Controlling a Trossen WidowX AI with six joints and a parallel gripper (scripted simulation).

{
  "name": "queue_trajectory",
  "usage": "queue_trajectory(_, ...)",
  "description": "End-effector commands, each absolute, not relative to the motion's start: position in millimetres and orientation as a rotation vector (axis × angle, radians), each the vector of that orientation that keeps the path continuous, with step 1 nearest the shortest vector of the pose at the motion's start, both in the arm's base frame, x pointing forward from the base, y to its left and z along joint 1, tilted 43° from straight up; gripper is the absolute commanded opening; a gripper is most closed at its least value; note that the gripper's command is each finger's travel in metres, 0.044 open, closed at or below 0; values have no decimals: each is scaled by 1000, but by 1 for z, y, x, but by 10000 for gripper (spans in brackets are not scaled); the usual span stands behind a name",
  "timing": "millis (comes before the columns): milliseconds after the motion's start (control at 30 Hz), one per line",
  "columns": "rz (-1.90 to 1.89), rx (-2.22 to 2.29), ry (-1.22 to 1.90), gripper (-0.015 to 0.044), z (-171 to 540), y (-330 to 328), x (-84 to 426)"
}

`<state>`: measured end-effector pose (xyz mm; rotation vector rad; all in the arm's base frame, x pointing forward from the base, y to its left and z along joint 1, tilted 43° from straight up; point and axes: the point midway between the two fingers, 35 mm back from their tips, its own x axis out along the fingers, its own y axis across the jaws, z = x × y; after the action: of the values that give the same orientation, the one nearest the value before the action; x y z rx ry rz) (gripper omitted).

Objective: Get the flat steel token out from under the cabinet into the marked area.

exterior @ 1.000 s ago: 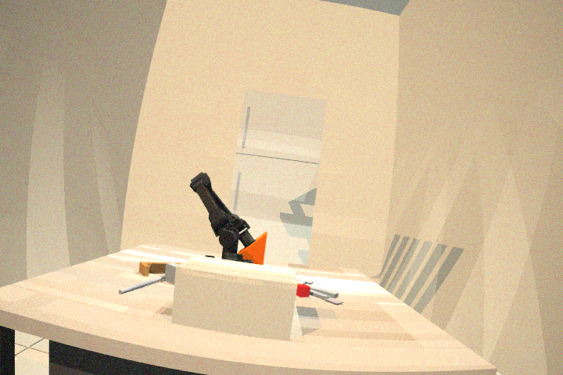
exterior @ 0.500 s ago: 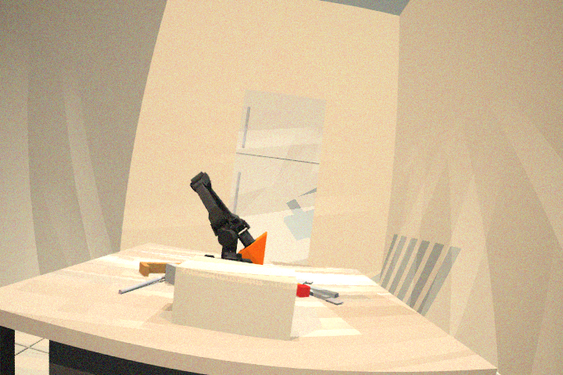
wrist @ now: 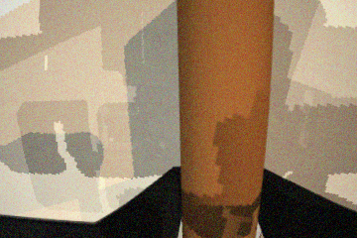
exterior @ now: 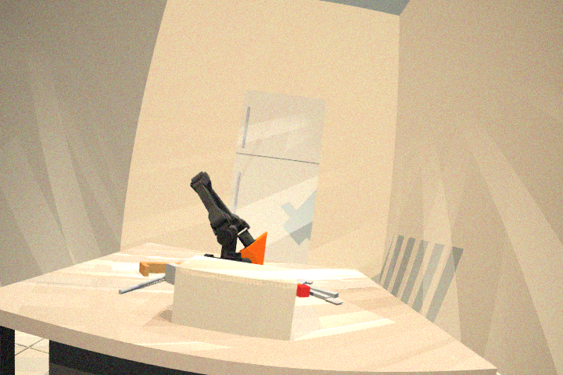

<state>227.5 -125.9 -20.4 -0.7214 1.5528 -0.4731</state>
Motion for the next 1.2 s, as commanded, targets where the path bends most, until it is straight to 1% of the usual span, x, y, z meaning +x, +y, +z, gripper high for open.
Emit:
queue_trajectory(0,-472,-723,1553,0,-20,-126,228)
queue_trajectory(1167,-260,-931,1640,0,-18,-124,228)
